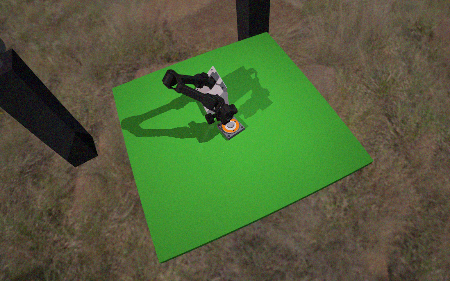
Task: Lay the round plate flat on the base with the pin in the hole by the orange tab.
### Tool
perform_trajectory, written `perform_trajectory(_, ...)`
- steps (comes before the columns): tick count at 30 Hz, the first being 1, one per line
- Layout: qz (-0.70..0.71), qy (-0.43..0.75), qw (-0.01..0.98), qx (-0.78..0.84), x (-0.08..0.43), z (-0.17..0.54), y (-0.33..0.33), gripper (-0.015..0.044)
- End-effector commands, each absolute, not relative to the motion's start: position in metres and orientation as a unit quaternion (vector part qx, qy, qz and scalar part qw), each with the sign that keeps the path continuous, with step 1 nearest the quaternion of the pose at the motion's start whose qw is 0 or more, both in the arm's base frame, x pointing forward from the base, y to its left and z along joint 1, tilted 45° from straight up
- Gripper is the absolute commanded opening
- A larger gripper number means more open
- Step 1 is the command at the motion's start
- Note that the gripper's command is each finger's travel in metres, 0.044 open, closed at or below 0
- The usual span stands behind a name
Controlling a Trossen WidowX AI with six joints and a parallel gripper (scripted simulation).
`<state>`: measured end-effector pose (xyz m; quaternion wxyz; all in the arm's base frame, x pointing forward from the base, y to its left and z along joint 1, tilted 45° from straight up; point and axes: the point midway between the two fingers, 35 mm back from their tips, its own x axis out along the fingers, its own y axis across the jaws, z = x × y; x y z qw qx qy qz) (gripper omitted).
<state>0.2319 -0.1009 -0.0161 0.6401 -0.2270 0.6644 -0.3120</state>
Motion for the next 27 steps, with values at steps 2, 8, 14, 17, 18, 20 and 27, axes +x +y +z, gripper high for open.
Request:
perform_trajectory(2,-0.314,0.661,0.643,-0.227,0.238,-0.01,-0.104,0.0)
perform_trajectory(8,-0.314,0.661,0.643,-0.227,0.243,-0.006,-0.107,0.0)
perform_trajectory(14,-0.314,0.661,0.643,-0.227,0.248,-0.004,-0.11,0.0)
perform_trajectory(17,-0.314,0.661,0.643,-0.227,0.251,-0.003,-0.111,0.0)
perform_trajectory(18,-0.314,0.661,0.643,-0.227,0.252,-0.003,-0.111,0.0)
perform_trajectory(20,-0.314,0.66,0.643,-0.227,0.254,-0.002,-0.112,0.0)
perform_trajectory(27,-0.314,0.66,0.643,-0.227,0.259,-0.001,-0.114,0.0)
